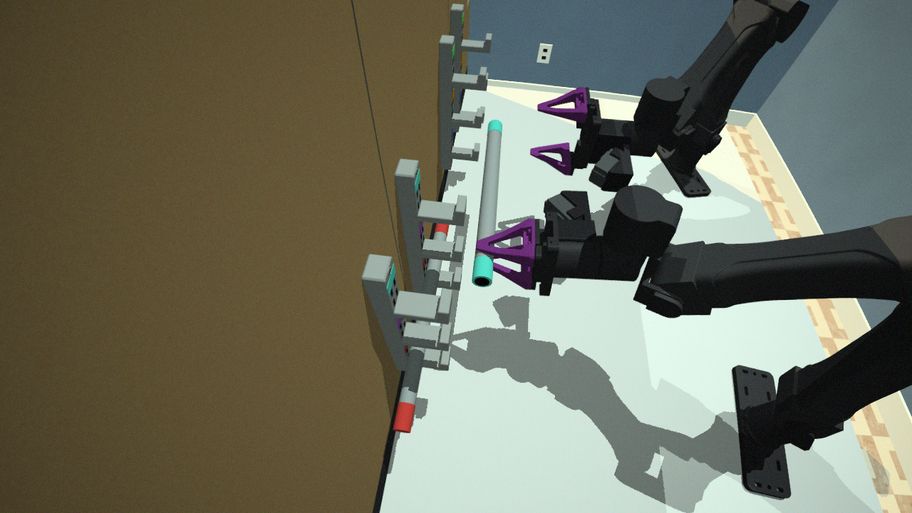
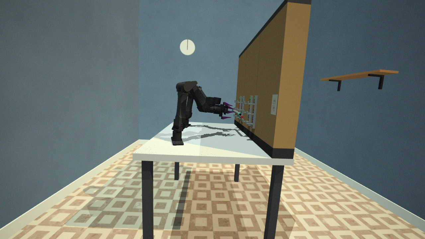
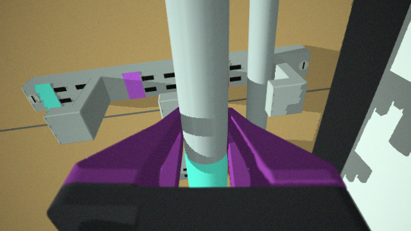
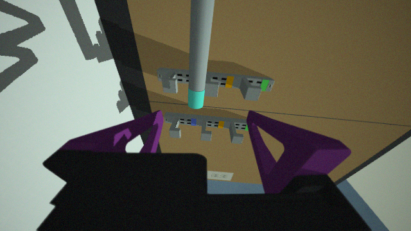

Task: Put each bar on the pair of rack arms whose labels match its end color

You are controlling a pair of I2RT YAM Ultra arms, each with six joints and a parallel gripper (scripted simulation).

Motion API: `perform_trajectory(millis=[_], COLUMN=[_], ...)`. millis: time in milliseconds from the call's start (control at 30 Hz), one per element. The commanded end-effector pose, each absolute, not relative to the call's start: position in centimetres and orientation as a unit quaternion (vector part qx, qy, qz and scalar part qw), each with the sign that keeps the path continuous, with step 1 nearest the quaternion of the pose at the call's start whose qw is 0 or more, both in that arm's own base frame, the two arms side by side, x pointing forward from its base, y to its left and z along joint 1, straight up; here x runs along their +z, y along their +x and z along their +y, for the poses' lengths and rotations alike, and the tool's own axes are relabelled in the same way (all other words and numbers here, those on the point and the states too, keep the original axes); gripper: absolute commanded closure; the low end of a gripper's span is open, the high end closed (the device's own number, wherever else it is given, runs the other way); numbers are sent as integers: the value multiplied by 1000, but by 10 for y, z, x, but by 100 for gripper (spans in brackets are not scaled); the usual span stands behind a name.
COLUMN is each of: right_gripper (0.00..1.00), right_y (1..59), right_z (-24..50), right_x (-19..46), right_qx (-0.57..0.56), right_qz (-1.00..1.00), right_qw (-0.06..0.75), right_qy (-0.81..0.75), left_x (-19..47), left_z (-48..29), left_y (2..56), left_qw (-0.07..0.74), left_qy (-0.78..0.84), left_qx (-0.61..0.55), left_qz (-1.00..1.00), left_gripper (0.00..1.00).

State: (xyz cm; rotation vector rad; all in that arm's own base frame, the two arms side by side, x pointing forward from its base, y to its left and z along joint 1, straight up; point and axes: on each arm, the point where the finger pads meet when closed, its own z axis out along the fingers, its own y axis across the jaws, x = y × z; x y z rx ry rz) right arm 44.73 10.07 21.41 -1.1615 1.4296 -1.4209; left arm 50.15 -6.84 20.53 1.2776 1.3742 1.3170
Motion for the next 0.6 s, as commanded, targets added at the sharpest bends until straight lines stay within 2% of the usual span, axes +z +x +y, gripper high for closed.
perform_trajectory(millis=[0, 567], right_gripper=[0, 0], right_y=[443, 443], right_z=[97, 82], right_x=[238, 238], right_qx=[-563, -563], right_qz=[562, 562], right_qw=[428, 428], right_qy=[-430, -430], left_x=[253, 255], left_z=[-71, -72], left_y=[502, 503], left_qw=[463, 463], left_qy=[461, 461], left_qx=[536, 536], left_qz=[535, 535], left_gripper=[100, 100])
